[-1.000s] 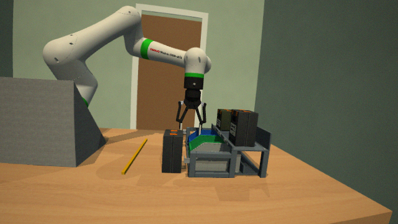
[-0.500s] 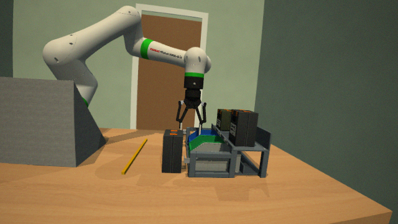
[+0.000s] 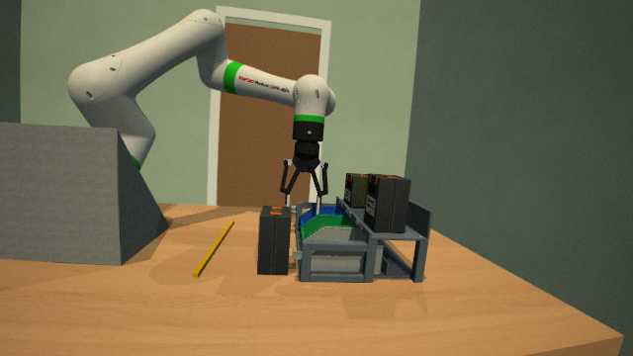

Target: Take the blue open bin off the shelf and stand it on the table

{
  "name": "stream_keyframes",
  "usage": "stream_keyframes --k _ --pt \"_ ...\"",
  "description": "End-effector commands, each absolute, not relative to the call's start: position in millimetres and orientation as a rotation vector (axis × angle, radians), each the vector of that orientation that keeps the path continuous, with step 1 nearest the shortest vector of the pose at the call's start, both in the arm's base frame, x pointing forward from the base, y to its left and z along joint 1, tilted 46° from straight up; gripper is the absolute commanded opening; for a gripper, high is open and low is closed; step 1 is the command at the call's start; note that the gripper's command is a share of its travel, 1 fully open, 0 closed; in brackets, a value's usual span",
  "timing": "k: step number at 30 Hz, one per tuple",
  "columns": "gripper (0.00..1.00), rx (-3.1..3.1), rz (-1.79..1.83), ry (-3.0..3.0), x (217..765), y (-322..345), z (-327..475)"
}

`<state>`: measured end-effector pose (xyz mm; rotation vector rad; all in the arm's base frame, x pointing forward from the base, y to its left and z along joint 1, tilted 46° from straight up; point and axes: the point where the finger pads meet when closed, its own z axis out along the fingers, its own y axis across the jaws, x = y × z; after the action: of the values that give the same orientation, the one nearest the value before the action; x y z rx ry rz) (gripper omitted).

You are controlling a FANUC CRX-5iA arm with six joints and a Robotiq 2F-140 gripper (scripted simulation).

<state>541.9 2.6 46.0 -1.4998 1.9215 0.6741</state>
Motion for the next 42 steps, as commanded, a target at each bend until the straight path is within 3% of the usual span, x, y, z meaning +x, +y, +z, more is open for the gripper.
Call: stream_keyframes --k 1,42 --pt "0.57 -1.5 0.674 1.922 542.4 3.7 44.7" --pt "0.57 -1.5 0.674 1.922 545.9 20.5 28.5"
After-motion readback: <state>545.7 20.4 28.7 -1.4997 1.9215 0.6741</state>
